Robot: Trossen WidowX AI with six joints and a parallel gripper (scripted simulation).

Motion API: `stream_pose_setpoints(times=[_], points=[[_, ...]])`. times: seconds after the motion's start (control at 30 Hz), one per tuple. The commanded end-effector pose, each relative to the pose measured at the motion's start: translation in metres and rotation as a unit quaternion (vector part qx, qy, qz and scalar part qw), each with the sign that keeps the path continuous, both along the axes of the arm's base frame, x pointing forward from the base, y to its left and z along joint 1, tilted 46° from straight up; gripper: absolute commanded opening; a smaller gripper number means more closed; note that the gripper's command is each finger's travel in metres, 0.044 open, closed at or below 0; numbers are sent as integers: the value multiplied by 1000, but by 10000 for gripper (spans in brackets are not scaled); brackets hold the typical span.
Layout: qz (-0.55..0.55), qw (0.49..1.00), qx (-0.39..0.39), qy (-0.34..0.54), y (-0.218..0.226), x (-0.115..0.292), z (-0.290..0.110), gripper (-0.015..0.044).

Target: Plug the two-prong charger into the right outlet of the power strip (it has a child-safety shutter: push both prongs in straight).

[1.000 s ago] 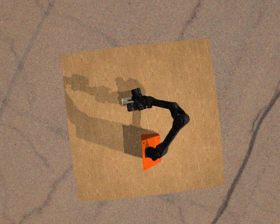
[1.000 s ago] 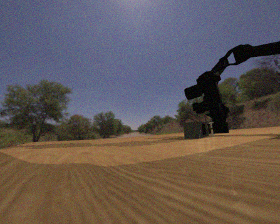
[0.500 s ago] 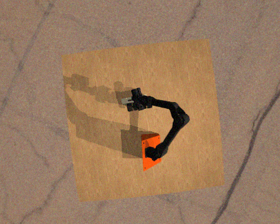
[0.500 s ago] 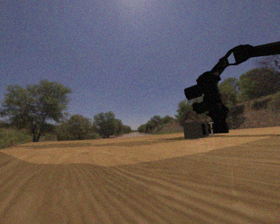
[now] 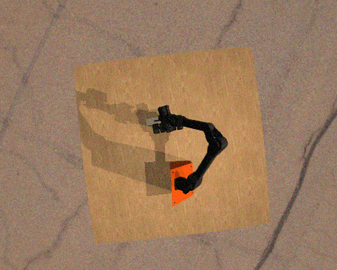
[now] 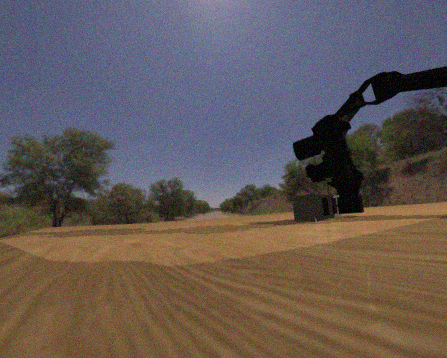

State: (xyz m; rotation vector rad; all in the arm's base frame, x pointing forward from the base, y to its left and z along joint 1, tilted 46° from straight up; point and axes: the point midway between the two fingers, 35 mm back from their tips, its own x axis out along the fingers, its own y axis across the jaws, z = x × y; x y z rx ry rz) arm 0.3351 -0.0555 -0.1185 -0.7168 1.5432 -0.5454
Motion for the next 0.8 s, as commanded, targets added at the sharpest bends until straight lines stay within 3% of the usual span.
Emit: stream_pose_setpoints(times=[0.0,0.77], points=[[3,1000,-3,1,0,2,0,0],[3,1000,-3,1,0,8,0,0]])
